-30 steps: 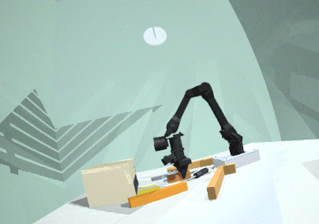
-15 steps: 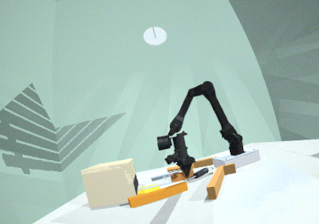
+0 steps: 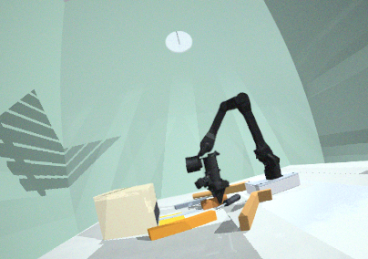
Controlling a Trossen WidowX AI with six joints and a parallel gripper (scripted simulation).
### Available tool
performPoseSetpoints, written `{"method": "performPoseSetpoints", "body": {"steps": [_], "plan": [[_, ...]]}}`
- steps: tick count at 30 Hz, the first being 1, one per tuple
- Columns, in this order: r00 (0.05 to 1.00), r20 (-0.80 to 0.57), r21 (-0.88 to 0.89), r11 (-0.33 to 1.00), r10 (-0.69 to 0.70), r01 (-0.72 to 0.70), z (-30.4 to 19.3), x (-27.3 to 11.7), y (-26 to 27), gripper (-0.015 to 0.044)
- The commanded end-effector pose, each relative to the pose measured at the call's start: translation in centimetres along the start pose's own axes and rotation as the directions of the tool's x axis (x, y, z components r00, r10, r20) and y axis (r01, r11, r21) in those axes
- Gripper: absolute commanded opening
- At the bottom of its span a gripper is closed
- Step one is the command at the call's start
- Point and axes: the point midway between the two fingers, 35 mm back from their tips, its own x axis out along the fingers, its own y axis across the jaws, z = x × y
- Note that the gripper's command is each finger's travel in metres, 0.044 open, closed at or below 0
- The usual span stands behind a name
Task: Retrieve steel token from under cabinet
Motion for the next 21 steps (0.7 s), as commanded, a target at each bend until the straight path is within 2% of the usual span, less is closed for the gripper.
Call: {"method": "performPoseSetpoints", "body": {"steps": [1,21], "plan": [[1.000,-0.005,-0.003,1.000,0.000,0.000,-0.6,0.1,0.0,0.0000],[1.000,-0.007,-0.003,1.000,0.000,0.000,-3.1,0.1,-0.1,0.0000]]}}
